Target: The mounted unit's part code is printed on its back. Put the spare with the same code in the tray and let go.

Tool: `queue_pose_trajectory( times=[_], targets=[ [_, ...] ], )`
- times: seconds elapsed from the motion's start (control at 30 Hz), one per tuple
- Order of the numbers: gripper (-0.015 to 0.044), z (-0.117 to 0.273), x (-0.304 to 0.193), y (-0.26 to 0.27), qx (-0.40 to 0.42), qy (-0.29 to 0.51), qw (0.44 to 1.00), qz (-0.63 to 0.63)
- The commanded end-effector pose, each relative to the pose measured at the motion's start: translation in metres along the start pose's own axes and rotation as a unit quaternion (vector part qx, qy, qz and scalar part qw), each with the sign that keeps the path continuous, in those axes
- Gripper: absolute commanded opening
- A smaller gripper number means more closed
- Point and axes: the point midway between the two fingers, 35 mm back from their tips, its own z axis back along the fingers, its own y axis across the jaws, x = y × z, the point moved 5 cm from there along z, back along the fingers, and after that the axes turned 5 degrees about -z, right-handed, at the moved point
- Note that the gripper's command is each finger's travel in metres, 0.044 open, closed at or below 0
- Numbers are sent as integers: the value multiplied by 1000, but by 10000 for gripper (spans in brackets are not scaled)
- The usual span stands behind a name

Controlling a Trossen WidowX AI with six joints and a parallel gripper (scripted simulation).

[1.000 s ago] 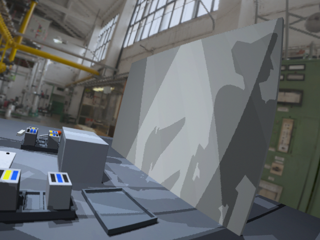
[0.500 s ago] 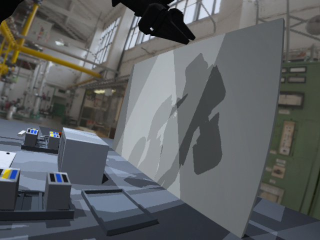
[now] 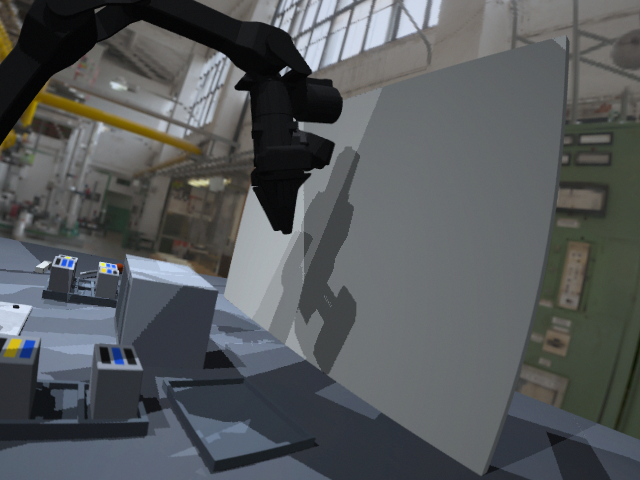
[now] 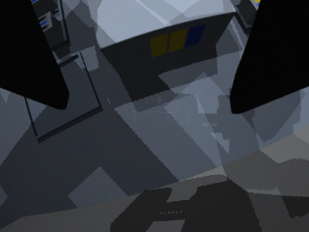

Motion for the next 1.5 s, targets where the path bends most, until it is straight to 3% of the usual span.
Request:
queue_pose_trajectory(
  times=[0.0,0.63,0.73,0.87,1.0,1.4,1.47],
  targets=[
    [440,-5,-8,5,-2,34,999,39],
    [440,-5,-8,5,-2,34,999,39],
    [440,-7,-22,26,9,50,989,139],
    [440,-7,-66,77,44,85,913,396],
    [440,-6,-95,103,67,100,835,538],
    [440,6,-179,156,134,118,533,827],
    [440,6,-182,157,137,118,519,835]
  ],
)
